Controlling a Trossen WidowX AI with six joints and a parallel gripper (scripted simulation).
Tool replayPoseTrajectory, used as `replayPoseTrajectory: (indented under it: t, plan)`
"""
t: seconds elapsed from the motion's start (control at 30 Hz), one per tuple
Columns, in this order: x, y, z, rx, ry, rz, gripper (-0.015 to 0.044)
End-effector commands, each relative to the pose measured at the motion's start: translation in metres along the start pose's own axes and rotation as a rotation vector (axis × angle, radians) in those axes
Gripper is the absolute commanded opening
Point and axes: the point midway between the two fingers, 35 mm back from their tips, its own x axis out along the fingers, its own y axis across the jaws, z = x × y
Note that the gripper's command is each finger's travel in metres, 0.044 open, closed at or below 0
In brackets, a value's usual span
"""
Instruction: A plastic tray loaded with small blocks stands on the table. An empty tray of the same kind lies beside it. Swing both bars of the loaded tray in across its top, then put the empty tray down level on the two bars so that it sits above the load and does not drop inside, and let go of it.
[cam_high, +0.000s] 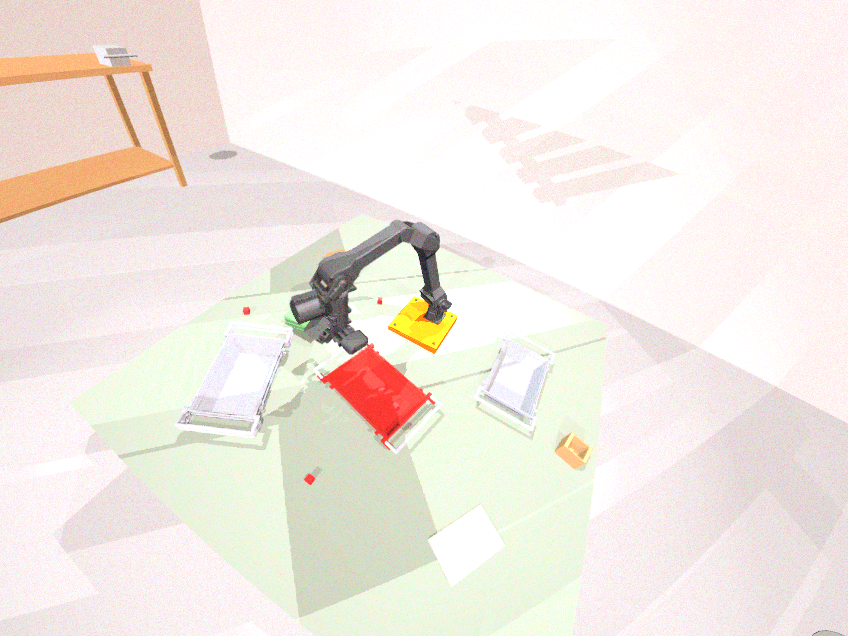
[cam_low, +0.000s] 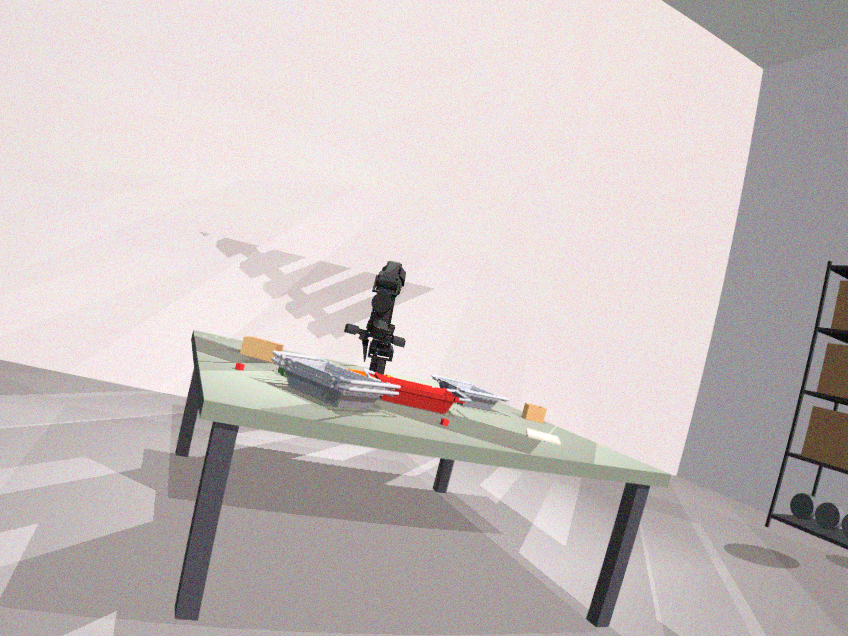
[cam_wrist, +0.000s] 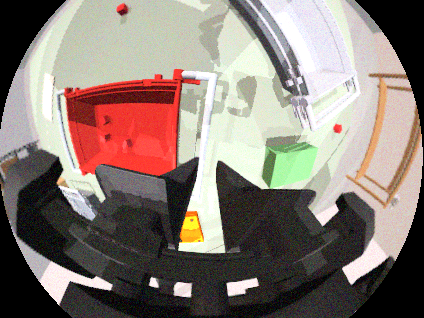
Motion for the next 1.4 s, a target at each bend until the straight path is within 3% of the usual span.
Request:
replayPoseTrajectory:
  t: [0.0, 0.63, 1.37]
  plan:
    - [-0.001, 0.006, 0.000, -0.024, 0.009, 0.017, 0.0087]
    - [0.059, 0.007, -0.001, -0.024, 0.009, 0.017, 0.0087]
    - [0.023, 0.044, -0.001, -0.024, 0.009, 0.020, 0.0087]
